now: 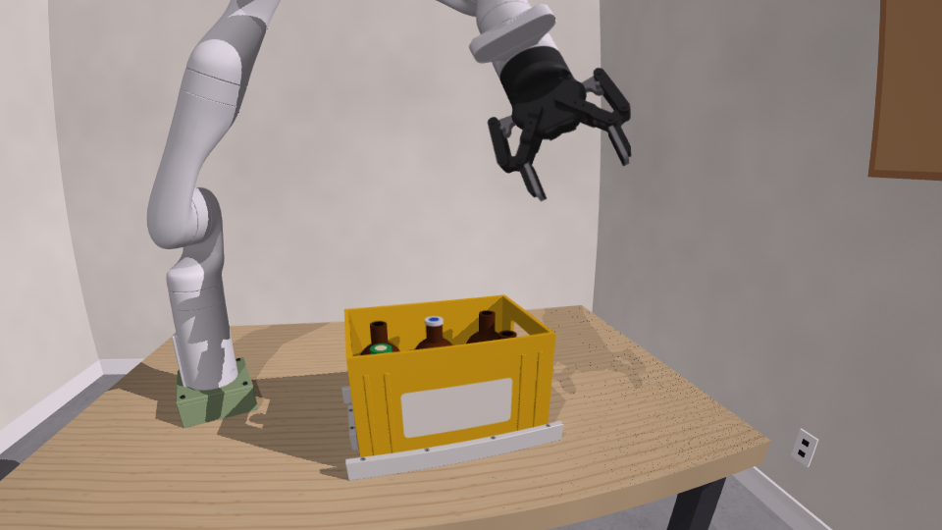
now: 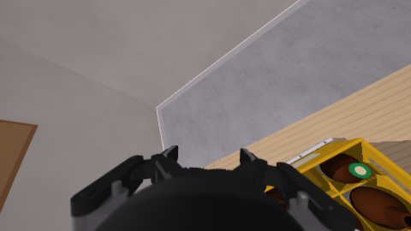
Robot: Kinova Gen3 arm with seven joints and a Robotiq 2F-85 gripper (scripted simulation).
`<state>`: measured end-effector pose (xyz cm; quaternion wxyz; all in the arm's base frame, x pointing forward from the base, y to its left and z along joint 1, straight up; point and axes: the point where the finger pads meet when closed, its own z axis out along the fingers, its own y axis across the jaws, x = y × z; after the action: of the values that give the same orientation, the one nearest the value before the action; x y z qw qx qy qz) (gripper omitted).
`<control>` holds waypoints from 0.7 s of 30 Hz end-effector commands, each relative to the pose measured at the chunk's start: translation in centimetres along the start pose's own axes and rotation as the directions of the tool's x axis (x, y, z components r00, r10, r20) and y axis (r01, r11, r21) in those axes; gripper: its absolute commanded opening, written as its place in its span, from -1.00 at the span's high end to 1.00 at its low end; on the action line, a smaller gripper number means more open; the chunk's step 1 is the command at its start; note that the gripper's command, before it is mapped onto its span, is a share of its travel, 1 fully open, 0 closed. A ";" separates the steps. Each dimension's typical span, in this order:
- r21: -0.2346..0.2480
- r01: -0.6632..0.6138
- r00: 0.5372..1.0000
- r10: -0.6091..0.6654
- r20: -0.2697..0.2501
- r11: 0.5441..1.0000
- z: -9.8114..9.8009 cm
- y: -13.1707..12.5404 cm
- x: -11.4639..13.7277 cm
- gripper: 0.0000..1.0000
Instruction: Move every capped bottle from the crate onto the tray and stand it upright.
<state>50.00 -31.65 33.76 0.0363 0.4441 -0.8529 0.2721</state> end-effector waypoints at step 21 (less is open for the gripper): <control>-0.017 0.037 0.999 -0.037 0.028 0.999 0.0 1.2 -0.4 -1.00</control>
<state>49.67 -31.31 33.39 0.0371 0.4527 -0.8505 0.2653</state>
